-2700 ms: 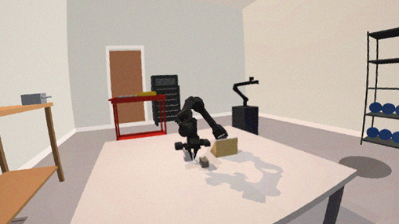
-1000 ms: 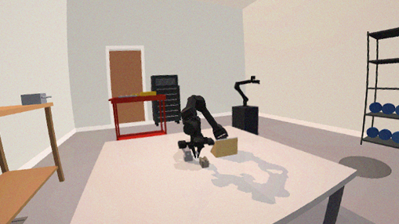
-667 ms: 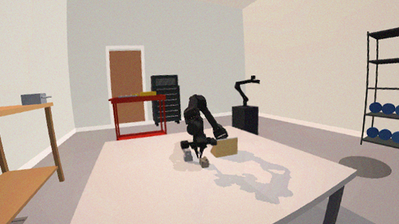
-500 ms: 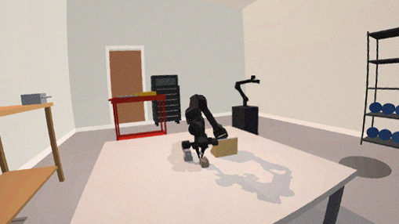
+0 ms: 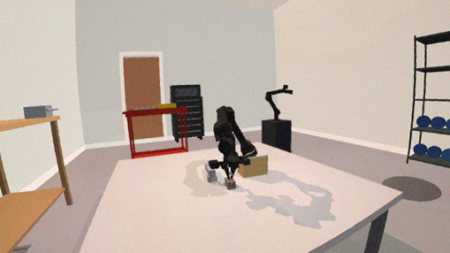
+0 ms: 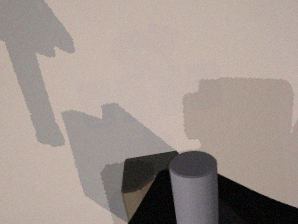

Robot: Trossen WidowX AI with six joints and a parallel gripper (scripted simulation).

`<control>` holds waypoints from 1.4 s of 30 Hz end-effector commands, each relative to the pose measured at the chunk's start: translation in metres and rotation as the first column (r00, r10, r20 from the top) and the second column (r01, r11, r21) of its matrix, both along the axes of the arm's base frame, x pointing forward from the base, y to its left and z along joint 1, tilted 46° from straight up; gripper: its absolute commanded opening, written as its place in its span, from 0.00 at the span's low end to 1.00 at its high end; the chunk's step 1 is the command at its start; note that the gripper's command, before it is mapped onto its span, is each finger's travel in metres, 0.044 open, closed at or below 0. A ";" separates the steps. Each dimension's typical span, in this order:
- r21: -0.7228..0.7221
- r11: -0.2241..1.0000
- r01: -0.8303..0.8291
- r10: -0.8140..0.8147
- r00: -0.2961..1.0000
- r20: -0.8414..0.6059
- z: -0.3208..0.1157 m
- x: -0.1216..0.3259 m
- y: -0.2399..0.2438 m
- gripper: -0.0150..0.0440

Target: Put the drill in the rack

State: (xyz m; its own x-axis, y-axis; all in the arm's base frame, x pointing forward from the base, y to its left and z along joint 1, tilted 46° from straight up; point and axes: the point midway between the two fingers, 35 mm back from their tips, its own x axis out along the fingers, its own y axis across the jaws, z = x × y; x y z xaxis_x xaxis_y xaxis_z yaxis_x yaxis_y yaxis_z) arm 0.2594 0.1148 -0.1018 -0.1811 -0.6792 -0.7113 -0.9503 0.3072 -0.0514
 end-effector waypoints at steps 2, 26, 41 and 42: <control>-0.004 1.000 0.004 -0.004 1.000 -0.005 -0.002 -0.010 -0.001 0.25; -0.005 1.000 0.004 -0.004 1.000 -0.005 -0.020 -0.018 -0.019 0.25; -0.005 1.000 0.004 -0.004 1.000 -0.005 -0.029 -0.018 -0.026 0.25; -0.005 1.000 0.004 -0.004 1.000 -0.005 -0.030 -0.018 -0.027 0.25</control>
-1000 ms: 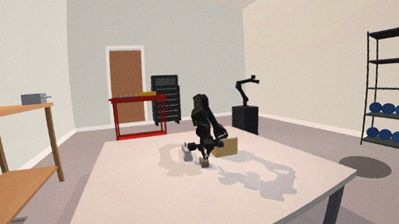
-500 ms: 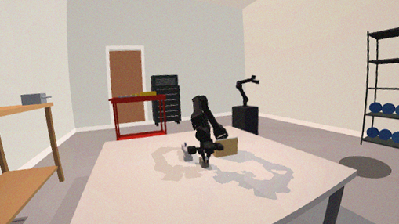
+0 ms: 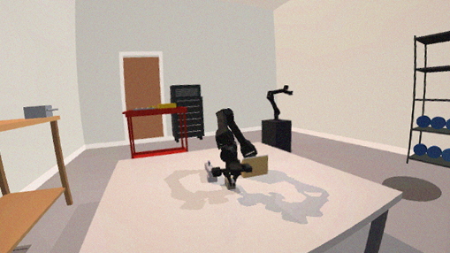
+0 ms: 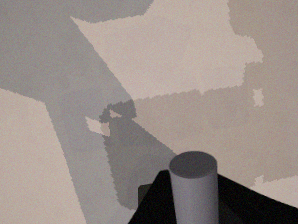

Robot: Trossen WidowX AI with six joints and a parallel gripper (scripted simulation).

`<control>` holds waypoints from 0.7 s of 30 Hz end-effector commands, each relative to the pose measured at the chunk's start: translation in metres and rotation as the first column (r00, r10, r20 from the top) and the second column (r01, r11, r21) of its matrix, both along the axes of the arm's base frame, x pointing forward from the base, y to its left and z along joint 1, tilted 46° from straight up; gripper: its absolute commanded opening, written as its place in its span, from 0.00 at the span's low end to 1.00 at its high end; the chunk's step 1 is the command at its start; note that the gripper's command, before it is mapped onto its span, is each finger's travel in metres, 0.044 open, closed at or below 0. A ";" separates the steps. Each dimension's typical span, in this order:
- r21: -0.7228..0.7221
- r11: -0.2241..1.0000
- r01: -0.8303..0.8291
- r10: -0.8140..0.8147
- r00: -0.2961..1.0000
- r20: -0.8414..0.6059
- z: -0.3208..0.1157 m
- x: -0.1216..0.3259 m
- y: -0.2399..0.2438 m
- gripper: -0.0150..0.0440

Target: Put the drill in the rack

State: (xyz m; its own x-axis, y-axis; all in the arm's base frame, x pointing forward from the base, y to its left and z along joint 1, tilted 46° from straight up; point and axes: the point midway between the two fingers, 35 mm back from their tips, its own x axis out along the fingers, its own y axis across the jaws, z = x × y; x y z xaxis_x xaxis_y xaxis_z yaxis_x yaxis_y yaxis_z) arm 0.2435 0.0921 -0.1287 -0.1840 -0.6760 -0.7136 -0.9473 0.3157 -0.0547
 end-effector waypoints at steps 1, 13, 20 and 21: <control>-0.007 1.000 -0.005 0.005 1.000 -0.009 -0.004 -0.002 -0.005 0.25; -0.008 1.000 -0.005 0.005 1.000 -0.009 -0.011 -0.004 -0.012 0.25; -0.008 1.000 -0.005 0.005 1.000 -0.009 -0.014 -0.006 -0.015 0.25; -0.008 1.000 -0.005 0.005 1.000 -0.009 -0.014 -0.006 -0.015 0.25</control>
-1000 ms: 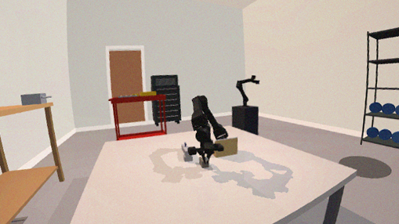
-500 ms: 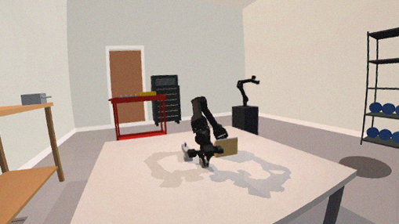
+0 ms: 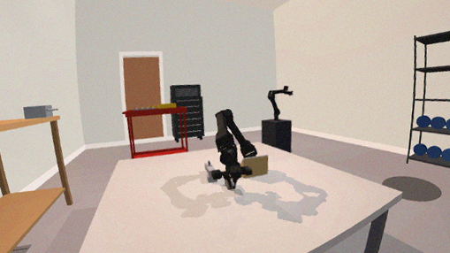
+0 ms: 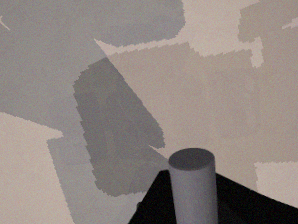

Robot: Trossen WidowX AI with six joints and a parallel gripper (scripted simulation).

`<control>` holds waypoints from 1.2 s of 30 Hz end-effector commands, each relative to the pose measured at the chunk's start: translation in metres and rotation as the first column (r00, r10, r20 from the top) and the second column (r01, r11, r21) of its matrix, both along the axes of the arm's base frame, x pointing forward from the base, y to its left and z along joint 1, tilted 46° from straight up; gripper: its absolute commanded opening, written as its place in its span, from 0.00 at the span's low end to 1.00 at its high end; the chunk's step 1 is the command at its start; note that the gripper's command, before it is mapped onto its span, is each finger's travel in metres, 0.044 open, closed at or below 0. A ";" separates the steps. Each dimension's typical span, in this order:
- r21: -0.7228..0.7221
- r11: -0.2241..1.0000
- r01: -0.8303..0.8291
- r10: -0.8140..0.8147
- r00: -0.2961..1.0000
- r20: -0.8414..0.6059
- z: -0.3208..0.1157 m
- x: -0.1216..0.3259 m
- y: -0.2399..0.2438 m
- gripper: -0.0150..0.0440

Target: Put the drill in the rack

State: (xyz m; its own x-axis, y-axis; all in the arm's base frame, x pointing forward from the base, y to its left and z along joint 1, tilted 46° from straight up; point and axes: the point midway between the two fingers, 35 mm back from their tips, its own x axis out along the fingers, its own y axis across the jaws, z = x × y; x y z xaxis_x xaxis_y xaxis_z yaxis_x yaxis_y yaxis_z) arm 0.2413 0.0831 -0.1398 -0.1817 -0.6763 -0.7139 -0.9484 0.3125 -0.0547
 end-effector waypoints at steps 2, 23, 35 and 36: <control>-0.008 1.000 -0.002 0.001 1.000 -0.009 -0.003 -0.004 -0.006 0.25; -0.009 1.000 -0.002 0.001 1.000 -0.009 -0.003 -0.006 -0.008 0.25; -0.009 1.000 -0.002 0.001 1.000 -0.009 -0.003 -0.006 -0.009 0.25; -0.009 1.000 -0.002 0.001 1.000 -0.009 -0.003 -0.006 -0.009 0.25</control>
